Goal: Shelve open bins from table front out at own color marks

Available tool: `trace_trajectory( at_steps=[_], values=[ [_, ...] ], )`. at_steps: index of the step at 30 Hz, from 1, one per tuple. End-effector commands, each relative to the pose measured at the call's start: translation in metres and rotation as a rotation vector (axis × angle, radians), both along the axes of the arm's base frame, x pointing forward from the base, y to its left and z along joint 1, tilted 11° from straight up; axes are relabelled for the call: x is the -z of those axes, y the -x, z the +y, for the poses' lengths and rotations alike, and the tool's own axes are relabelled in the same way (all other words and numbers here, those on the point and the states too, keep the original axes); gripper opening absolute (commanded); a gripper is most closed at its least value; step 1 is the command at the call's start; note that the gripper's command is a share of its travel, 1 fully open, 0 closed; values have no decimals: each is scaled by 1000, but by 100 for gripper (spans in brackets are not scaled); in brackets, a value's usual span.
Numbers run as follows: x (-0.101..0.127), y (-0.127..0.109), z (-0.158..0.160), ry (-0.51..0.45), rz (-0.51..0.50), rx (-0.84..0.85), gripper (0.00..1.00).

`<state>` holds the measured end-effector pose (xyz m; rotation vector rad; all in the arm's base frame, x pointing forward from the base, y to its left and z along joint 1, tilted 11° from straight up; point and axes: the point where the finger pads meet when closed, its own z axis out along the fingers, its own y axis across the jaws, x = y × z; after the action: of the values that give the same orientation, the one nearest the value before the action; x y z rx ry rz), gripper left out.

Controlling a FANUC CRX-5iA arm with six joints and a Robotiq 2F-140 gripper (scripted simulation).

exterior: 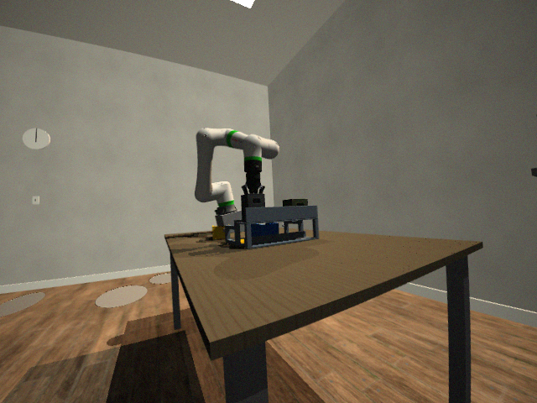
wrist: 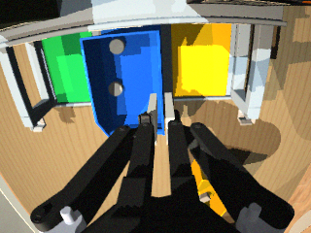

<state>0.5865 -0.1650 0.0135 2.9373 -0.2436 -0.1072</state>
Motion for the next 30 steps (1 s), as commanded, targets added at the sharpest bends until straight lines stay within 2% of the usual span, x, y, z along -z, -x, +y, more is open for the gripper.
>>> trace_trajectory(
  at_steps=[1, 14, 30],
  values=[
    [-4, 0, 1, 0, 0, 0, 6],
    [-24, -1, 5, 0, 0, 0, 6],
    [-37, -1, 7, 0, 0, 0, 6]
  ],
)
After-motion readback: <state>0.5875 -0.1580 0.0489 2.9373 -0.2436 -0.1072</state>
